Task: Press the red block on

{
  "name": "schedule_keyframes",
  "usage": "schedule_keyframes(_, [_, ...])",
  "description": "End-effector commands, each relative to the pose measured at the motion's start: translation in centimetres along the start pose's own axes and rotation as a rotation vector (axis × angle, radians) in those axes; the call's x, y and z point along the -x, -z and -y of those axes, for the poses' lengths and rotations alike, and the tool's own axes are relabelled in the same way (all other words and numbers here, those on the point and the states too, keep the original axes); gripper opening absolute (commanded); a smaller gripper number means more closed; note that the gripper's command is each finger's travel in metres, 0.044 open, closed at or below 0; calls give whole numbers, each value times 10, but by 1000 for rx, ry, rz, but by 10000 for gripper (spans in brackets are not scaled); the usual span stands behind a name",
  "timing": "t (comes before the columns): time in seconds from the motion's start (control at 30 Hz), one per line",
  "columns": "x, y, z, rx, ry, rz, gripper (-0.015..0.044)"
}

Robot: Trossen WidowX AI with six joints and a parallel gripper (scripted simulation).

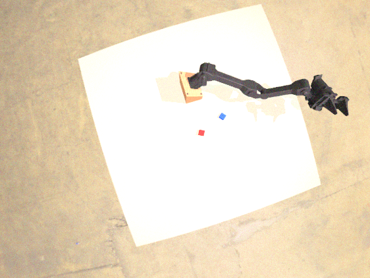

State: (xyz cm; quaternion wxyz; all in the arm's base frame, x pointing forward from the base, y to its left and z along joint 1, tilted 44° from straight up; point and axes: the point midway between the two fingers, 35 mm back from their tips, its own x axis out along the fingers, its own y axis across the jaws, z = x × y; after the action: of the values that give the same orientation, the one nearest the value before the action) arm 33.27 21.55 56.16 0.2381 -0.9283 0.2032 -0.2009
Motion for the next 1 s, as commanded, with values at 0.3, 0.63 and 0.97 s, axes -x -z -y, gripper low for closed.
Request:
schedule_keyframes(0.3, [21,100,-27,-308,87,-68,440])
schedule_keyframes(0.63, [41,216,-107,-840,164,-118,440])
schedule_keyframes(0.97, [17,283,-242,-1374,110,-81,440])
